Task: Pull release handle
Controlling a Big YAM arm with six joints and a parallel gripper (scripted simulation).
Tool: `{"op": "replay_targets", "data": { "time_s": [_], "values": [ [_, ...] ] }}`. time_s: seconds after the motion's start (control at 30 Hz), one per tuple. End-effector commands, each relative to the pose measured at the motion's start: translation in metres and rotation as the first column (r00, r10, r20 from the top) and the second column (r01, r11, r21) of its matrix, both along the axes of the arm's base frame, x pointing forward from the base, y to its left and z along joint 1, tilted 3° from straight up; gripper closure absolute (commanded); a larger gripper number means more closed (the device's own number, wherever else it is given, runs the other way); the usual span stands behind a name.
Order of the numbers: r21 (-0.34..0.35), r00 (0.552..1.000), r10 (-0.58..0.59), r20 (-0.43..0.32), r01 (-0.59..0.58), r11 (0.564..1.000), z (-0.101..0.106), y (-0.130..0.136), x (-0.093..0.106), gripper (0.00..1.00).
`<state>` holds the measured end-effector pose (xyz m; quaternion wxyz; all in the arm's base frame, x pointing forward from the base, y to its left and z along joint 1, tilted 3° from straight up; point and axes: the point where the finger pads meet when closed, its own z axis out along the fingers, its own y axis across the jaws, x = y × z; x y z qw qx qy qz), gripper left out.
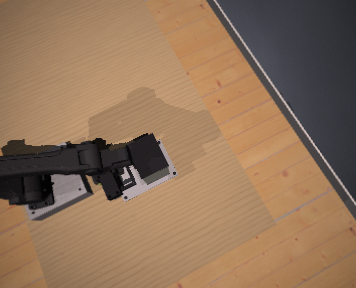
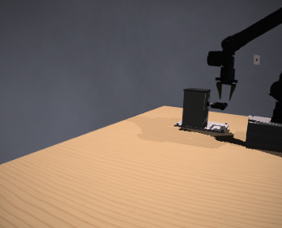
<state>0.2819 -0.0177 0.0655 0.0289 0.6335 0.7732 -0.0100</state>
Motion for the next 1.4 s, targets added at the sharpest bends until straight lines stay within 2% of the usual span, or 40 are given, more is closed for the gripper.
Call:
{"op": "replay_targets", "data": {
  "time_s": [0.0,1.37],
  "values": [
    [0.004,1.000,-0.003,-0.008,0.003,1.000,-0.0057,-0.0003,0.0007,0.53],
    [0.007,0.999,0.001,-0.036,-0.001,1.000,-0.0145,-0.0032,0.0000,0.53]
  ]
}}
